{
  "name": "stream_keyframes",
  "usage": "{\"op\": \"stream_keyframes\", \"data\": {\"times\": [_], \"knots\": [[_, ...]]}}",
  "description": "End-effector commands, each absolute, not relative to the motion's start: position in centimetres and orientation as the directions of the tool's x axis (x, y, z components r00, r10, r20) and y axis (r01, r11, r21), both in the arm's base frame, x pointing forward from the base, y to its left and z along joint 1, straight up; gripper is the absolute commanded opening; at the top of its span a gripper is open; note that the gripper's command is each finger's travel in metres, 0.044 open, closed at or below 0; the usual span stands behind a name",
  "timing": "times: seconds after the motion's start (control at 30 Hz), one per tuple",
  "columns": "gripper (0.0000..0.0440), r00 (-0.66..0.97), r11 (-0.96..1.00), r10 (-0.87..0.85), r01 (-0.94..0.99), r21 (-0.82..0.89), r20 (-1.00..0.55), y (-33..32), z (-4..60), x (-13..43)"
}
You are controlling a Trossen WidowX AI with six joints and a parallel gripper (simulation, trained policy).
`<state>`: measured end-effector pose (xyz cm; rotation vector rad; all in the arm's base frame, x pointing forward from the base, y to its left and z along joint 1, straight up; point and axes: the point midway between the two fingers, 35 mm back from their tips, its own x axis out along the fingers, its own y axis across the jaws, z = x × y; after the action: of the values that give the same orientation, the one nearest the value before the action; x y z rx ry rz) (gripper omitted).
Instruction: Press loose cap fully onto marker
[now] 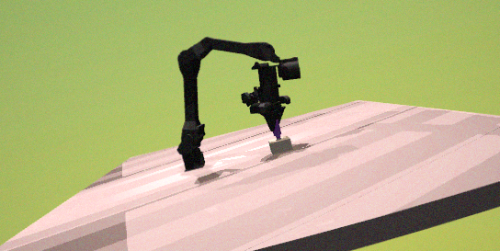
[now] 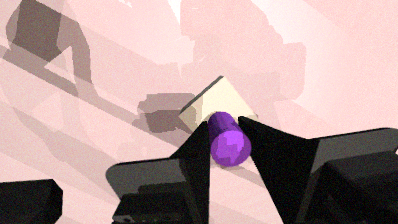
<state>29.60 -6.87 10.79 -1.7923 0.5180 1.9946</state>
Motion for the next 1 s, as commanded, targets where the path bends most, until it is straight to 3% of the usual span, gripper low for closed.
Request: {"op": "stream_keyframes", "data": {"times": [0.0, 0.63, 0.73, 0.97], "knots": [[0.0057, -0.141, -0.86, 0.057, -0.509, 0.023, -0.988, -6.8, 9.1, 28.7], [0.0167, -0.165, -0.867, 0.076, -0.498, 0.017, -0.983, -6.4, 9.2, 27.8], [0.022, -0.167, -0.871, 0.086, -0.492, 0.007, -0.982, -6.1, 9.6, 27.3], [0.04, -0.149, -0.881, 0.091, -0.473, -0.01, -0.985, -5.7, 10.1, 26.7]]}}
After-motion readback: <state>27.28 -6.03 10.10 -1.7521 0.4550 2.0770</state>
